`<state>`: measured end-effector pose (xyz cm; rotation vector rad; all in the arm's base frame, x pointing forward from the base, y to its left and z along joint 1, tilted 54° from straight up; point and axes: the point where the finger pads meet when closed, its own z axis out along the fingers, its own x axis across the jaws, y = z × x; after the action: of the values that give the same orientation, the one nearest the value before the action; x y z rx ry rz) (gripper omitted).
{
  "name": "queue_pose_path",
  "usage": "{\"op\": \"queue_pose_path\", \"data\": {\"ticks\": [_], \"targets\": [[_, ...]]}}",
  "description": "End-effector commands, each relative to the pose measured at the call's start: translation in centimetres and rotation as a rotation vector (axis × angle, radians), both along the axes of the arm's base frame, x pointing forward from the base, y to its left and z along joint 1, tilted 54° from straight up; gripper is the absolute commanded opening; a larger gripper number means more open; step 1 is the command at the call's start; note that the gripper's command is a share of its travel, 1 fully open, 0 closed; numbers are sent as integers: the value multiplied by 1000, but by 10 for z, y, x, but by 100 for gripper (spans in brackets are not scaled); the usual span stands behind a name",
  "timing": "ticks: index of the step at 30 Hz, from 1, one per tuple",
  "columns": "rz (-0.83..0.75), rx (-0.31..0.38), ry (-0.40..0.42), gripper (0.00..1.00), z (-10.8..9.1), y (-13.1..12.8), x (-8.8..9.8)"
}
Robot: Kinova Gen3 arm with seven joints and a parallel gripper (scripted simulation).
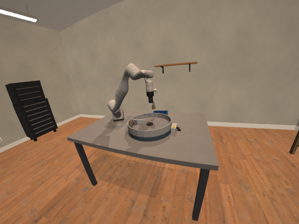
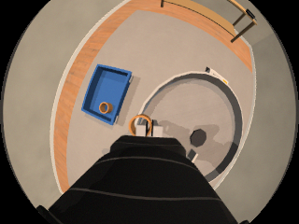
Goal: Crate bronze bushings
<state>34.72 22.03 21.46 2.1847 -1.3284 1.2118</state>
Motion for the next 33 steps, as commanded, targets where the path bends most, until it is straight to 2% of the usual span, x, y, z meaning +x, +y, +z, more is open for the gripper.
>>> {"op": "queue_pose_path", "data": {"ticks": [1, 3, 8, 20, 25, 33], "targets": [[1, -3, 1, 0, -1, 1, 0], [1, -3, 1, 0, -1, 1, 0], [1, -1, 1, 0, -24, 44, 26], [1, -1, 1, 0, -24, 44, 26], [1, 0, 0, 0, -47, 88, 53], [1, 0, 0, 0, -47, 88, 53]]}}
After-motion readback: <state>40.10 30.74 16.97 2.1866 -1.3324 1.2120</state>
